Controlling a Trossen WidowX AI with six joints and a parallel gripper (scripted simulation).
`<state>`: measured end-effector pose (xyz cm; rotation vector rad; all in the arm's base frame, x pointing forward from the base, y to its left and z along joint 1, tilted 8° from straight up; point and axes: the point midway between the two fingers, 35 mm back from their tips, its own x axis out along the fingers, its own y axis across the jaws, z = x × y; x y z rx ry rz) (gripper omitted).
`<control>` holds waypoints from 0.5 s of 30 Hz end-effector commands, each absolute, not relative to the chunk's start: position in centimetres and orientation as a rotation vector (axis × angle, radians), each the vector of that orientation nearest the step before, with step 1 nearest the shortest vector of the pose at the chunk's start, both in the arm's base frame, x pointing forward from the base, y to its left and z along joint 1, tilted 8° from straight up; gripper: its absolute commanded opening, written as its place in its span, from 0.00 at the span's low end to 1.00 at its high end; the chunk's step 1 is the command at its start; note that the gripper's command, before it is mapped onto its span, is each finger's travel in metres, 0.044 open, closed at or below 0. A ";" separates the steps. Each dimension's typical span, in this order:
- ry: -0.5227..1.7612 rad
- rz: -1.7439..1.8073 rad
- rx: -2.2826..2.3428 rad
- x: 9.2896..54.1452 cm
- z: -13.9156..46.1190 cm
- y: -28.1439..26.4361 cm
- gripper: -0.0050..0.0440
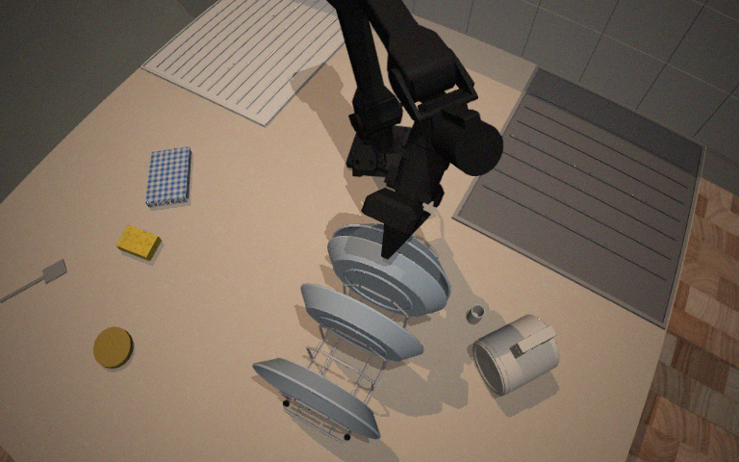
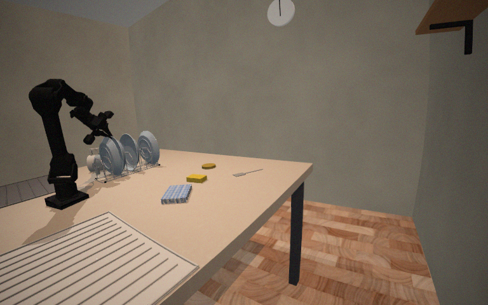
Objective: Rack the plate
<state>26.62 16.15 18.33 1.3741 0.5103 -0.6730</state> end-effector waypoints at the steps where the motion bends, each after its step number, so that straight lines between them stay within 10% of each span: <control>1: 0.507 -0.670 1.378 26.7 18.2 16.1 0.10; 15: 0.509 -0.671 1.377 26.6 18.3 16.1 0.10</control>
